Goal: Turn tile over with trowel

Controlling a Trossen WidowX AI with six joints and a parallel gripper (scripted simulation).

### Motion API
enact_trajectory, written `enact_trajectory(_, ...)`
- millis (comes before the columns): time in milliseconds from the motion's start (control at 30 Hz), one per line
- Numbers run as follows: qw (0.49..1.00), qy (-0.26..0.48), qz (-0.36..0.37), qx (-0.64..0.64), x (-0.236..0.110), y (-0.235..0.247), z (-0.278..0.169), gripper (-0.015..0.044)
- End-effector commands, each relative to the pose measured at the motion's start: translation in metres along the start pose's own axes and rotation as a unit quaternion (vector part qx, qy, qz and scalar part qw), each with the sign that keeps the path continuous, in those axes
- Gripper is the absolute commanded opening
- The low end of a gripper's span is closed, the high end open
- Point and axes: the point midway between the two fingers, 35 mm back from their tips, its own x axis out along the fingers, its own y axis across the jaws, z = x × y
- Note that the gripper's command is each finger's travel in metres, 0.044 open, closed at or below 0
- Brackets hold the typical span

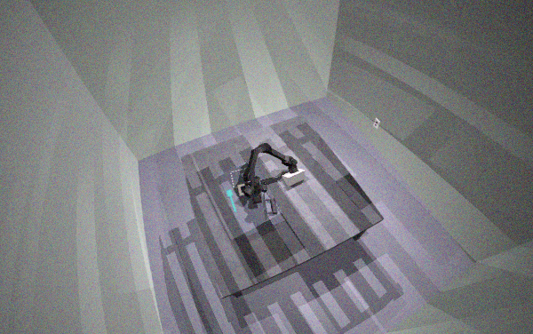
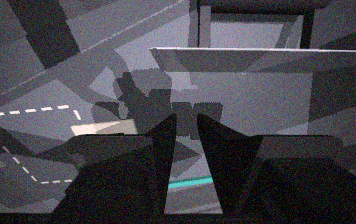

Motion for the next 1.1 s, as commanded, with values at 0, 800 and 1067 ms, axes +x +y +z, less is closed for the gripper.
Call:
enact_trajectory(0,1.000,0.001,0.003,-0.001,0.009,0.001,-0.013,0.0100)
enact_trajectory(800,1.000,0.005,0.001,-0.004,-0.022,0.000,-0.005,0.0100)
enact_trajectory(1067,1.000,0.005,0.001,-0.003,-0.022,0.000,-0.005,0.0000)
